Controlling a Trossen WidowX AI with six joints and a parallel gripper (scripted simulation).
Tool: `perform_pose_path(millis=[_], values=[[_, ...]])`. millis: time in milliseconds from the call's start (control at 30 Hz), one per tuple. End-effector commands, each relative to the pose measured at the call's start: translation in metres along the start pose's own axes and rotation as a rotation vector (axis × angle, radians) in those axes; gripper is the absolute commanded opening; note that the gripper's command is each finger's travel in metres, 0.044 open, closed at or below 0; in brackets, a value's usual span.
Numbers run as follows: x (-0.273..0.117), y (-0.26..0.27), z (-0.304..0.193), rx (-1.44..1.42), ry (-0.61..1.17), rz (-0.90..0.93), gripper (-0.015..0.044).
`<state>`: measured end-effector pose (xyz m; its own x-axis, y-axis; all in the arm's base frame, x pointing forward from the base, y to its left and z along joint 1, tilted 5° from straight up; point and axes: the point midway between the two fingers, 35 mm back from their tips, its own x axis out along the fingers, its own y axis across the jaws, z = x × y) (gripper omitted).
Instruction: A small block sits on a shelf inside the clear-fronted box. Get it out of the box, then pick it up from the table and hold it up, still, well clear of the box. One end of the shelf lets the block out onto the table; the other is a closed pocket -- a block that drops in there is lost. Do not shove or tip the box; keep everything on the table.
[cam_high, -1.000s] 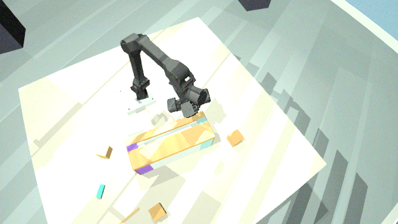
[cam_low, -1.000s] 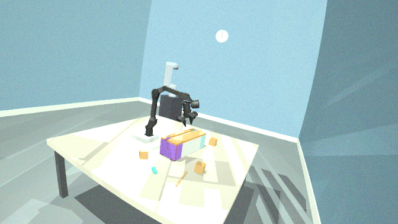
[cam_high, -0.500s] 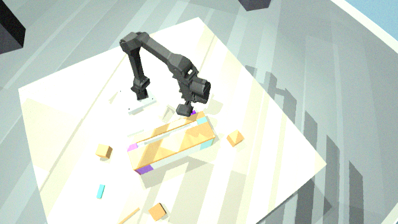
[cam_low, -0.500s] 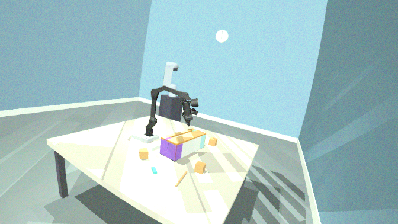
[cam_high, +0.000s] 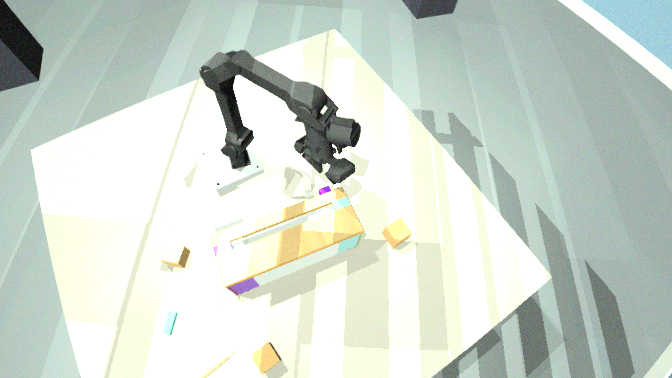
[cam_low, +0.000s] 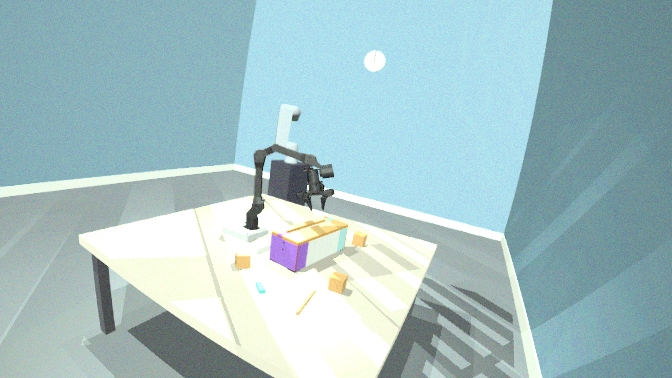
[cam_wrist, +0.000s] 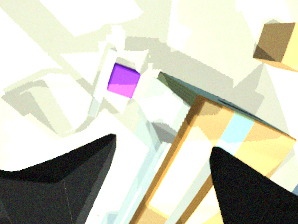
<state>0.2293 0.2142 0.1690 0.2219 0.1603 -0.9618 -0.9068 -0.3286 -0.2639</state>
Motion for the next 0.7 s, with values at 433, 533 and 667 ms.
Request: perform_pose_path(millis=[433,533,667], values=[[-0.0070,0.0051,0.0109,-1.277,0.166,-0.027,0.0285],[-0.0070,0.0051,0.0109,-1.277,0.166,-0.027,0.0285],[-0.0070,0.0051,0.0109,-1.277,0.166,-0.027,0.0285]])
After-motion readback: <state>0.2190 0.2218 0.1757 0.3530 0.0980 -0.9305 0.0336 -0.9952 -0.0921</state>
